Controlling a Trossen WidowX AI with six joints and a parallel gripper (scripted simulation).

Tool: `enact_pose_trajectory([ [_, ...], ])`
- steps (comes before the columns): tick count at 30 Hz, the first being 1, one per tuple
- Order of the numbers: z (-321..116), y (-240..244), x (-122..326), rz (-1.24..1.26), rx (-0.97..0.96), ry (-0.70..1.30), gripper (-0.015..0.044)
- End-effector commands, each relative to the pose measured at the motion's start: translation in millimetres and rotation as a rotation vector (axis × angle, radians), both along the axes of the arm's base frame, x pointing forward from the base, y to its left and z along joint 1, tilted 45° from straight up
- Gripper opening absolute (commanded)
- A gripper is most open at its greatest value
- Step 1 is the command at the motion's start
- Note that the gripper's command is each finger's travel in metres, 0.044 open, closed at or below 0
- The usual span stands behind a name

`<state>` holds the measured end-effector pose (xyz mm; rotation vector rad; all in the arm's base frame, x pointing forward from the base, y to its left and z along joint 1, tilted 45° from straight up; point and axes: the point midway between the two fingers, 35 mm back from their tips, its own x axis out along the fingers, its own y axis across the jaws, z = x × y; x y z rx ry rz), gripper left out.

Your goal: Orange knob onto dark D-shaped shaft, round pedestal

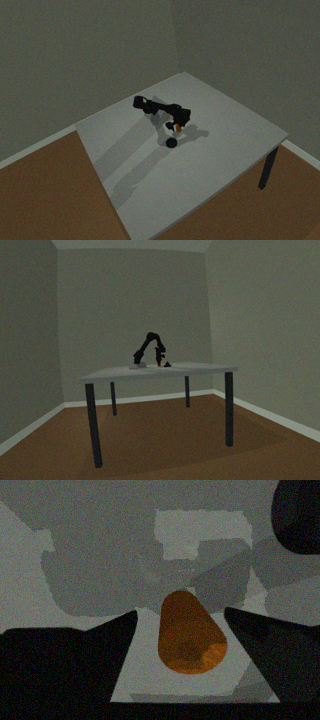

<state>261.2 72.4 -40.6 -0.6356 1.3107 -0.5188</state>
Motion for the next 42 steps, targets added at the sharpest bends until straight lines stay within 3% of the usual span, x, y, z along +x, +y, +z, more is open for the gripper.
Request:
enact_pose_trajectory([
  [1, -1.0, -2.4, 0.1, 0.005, -0.007, 0.002, 0.0361],
  [8, -1.0, -2.4, 0.1, 0.005, -0.007, 0.002, 0.0177],
  [14, -1.0, -2.4, 0.1, 0.005, -0.007, 0.002, 0.0138],
  [19, 6.5, 8.9, 1.0, 0.006, -0.004, 0.003, 0.0006],
  [42, 92.7, 99.1, -21.6, 0.005, -0.003, 0.005, 0.0000],
])
